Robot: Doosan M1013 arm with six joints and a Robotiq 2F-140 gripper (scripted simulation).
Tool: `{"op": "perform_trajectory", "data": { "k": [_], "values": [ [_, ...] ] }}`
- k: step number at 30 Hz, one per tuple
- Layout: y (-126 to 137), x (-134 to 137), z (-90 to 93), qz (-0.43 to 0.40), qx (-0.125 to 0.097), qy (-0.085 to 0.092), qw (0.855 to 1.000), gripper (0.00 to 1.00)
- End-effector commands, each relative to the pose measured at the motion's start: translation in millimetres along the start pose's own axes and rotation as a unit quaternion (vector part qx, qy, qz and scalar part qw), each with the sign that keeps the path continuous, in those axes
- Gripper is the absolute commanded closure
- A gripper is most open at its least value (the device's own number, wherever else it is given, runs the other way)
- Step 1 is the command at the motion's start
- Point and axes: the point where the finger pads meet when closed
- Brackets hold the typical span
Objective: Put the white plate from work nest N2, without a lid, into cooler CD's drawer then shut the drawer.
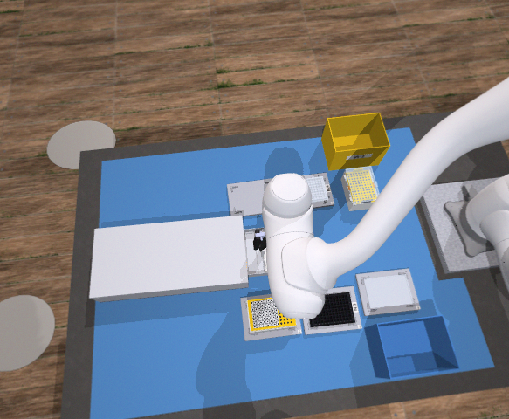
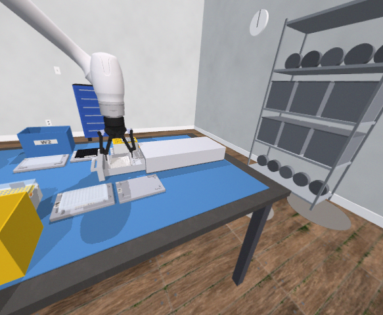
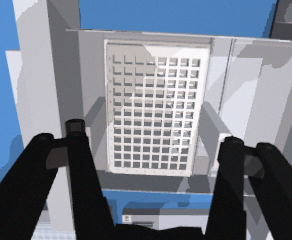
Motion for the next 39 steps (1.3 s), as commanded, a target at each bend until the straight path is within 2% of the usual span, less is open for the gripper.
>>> {"op": "perform_trajectory", "data": {
  "k": [1, 2, 3, 39],
  "values": [
    [-0.1, -0.6, 0.5, 0.0, 0.0, -0.001, 1.0, 1.0],
    [-0.1, -0.6, 0.5, 0.0, 0.0, -0.001, 1.0, 1.0],
    [-0.1, -0.6, 0.5, 0.0, 0.0, -0.001, 1.0, 0.34],
    [-0.1, -0.6, 0.5, 0.0, 0.0, -0.001, 1.0, 0.34]
  ]
}}
Point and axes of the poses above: the point where the finger pads meet when closed, its own z axis out along the fingers, its own x axis across the jaws, y = z × x, and after that the axes turned 2 degrees about -z, right-handed
